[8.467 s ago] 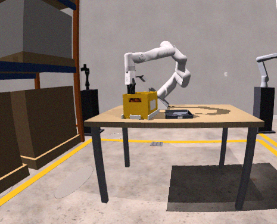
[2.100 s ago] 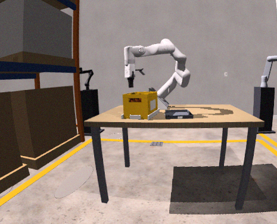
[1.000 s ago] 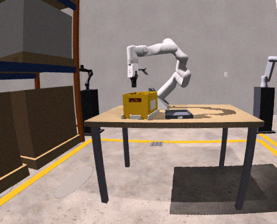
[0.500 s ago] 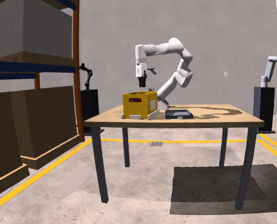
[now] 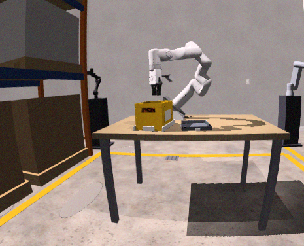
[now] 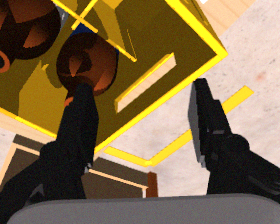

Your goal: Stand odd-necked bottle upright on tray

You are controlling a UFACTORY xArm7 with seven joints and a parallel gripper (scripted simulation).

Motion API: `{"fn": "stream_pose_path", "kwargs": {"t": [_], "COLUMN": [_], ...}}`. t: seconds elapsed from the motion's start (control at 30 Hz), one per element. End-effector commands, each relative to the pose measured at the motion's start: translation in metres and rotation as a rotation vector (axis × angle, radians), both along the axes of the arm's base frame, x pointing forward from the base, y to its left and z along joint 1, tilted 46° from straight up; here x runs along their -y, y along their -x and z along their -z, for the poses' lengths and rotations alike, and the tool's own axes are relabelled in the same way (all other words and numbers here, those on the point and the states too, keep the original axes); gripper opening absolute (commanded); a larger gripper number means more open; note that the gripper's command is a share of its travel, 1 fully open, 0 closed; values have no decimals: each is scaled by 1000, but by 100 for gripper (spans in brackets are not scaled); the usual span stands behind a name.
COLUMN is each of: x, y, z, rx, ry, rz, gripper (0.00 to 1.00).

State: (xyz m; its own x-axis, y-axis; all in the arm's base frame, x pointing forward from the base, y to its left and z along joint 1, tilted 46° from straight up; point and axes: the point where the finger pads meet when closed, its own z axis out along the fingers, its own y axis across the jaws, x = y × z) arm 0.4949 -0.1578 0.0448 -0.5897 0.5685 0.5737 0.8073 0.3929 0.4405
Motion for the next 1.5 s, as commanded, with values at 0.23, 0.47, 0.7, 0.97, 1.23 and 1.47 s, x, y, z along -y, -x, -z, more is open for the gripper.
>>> {"fn": "stream_pose_path", "kwargs": {"t": [0.23,0.47,0.7,0.97,1.23,1.47], "x": [2,2,2,0,-3,-9], "y": [0,0,0,-1,-1,-1], "z": [-1,-1,-1,1,4,10], "rx": [3,3,3,3,3,3], "ry": [4,4,4,4,4,4], "rz": [3,3,3,3,3,3], "gripper": [65,65,65,65,65,65]}}
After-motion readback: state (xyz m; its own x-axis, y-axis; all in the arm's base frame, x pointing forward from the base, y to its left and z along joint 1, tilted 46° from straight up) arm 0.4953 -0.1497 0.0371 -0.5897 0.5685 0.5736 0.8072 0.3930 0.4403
